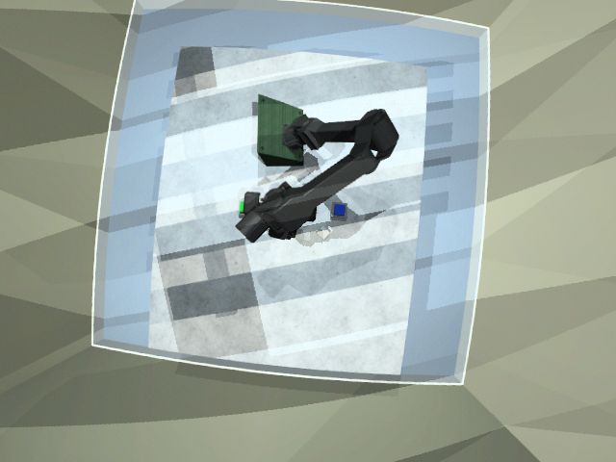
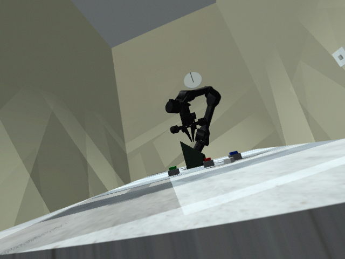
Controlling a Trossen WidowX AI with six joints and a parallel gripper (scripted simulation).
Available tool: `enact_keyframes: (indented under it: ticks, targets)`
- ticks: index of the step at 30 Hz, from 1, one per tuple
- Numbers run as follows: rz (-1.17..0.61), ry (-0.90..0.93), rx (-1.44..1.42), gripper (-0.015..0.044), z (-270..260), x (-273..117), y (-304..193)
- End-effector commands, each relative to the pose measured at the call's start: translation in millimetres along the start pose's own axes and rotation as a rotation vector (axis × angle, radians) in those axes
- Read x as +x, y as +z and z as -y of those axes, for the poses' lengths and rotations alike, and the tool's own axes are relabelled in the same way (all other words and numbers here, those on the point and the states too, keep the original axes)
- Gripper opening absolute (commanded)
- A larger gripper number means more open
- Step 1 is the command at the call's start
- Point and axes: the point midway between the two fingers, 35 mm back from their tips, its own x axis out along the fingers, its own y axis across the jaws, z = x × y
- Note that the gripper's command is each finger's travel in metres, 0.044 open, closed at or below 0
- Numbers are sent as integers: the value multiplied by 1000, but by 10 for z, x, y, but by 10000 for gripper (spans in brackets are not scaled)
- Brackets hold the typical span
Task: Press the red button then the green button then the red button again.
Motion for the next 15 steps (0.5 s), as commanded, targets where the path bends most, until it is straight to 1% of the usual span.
enact_keyframes:
  ticks: [1, 5, 7, 13, 15]
  targets:
    - [-5, -3, 4, 20, 535, -12, 53]
    - [-5, -1, 1, 20, 1110, 31, 20]
    - [-6, 1, 0, 20, 1291, 59, -12]
    - [-6, 2, 0, 20, 1314, 63, -16]
    - [-6, 2, 0, 20, 1319, 167, -8]
